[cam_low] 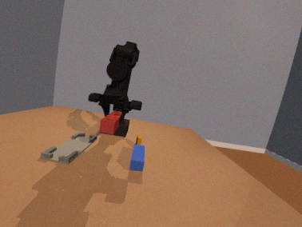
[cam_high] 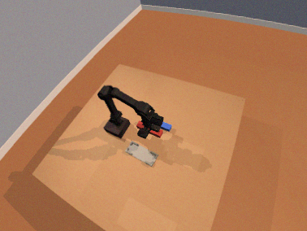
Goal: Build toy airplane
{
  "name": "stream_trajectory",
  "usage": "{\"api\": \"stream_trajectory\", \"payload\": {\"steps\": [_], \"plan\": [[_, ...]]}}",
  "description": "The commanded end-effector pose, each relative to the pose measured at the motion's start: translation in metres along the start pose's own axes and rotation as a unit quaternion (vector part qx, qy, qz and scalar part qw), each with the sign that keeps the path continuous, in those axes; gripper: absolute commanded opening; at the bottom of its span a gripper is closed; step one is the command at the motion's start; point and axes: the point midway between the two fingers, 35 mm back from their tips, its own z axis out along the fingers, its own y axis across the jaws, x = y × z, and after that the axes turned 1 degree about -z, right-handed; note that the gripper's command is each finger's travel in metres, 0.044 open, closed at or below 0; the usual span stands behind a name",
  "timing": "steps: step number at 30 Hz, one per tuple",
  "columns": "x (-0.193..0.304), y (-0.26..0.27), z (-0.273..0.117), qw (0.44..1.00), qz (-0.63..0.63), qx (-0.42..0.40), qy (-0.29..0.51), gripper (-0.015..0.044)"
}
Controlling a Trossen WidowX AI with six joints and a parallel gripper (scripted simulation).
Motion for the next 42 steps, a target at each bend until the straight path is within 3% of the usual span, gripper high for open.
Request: {"api": "stream_trajectory", "payload": {"steps": [1, 42], "plan": [[0.000, 0.000, -0.008, 1.000, -0.003, 0.000, -0.006, 0.0000], [0.001, -0.112, 0.046, 1.000, 0.020, 0.004, -0.007, 0.0000]]}}
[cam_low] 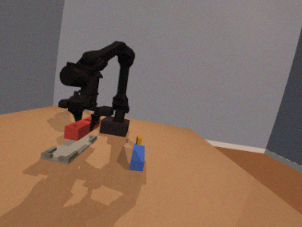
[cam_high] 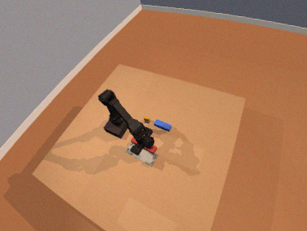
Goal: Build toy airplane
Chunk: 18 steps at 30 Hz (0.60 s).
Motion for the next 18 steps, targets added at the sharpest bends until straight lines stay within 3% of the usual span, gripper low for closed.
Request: {"api": "stream_trajectory", "payload": {"steps": [1, 11, 18], "plan": [[0.003, -0.010, 0.007, 1.000, 0.000, 0.000, 0.003, 0.0000], [0.010, -0.034, 0.018, 1.000, 0.004, 0.002, 0.004, 0.0000], [0.010, -0.034, 0.018, 1.000, 0.004, 0.002, 0.004, 0.0184]]}}
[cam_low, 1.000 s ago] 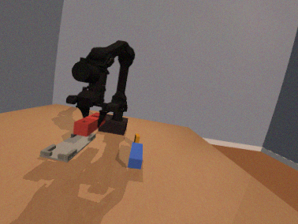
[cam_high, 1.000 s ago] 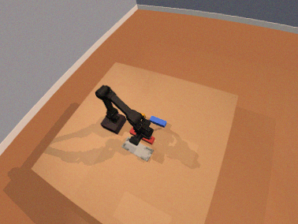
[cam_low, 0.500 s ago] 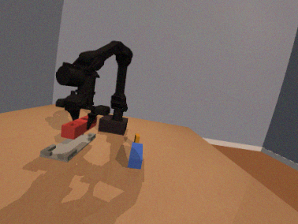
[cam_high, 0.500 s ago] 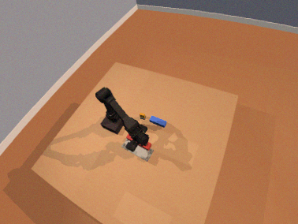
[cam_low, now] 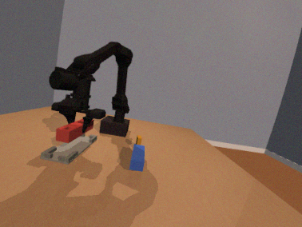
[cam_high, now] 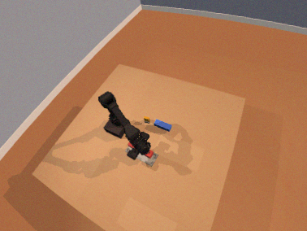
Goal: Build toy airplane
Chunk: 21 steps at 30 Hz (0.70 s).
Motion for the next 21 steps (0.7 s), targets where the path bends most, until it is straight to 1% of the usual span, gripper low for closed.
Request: {"api": "stream_trajectory", "payload": {"steps": [1, 12, 21], "plan": [[0.000, -0.001, 0.001, 1.000, -0.002, 0.001, 0.000, 0.0195], [0.000, -0.001, 0.001, 1.000, -0.002, 0.001, 0.000, 0.0195], [0.000, -0.001, 0.015, 1.000, -0.002, 0.001, 0.000, 0.0195]]}}
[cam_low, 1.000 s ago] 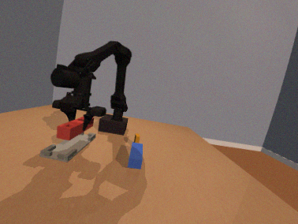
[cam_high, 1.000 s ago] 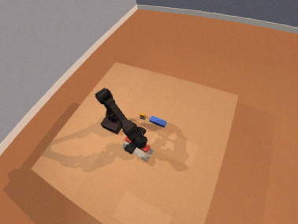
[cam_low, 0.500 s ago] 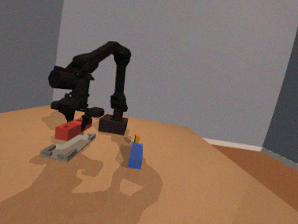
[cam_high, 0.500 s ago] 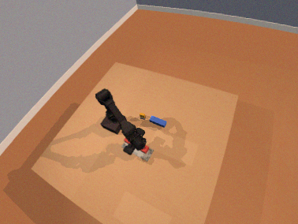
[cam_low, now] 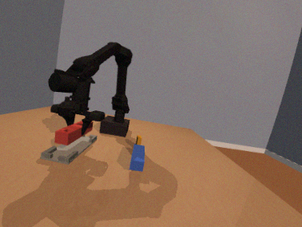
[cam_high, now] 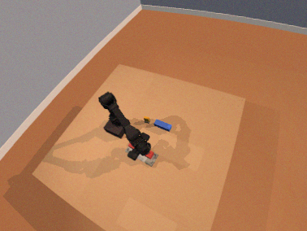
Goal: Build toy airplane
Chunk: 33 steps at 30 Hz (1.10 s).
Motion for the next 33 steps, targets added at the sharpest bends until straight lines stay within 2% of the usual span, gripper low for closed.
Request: {"api": "stream_trajectory", "payload": {"steps": [1, 20, 25, 30, 33], "plan": [[0.001, 0.000, 0.008, 1.000, -0.002, 0.000, 0.004, 0.0195], [0.003, 0.000, 0.033, 1.000, -0.002, 0.000, 0.004, 0.0195], [0.002, 0.000, 0.031, 1.000, 0.000, -0.001, 0.003, 0.0161], [0.002, 0.000, 0.031, 1.000, 0.000, -0.001, 0.003, 0.0030], [0.002, 0.000, 0.031, 1.000, 0.000, -0.001, 0.003, 0.0109]]}}
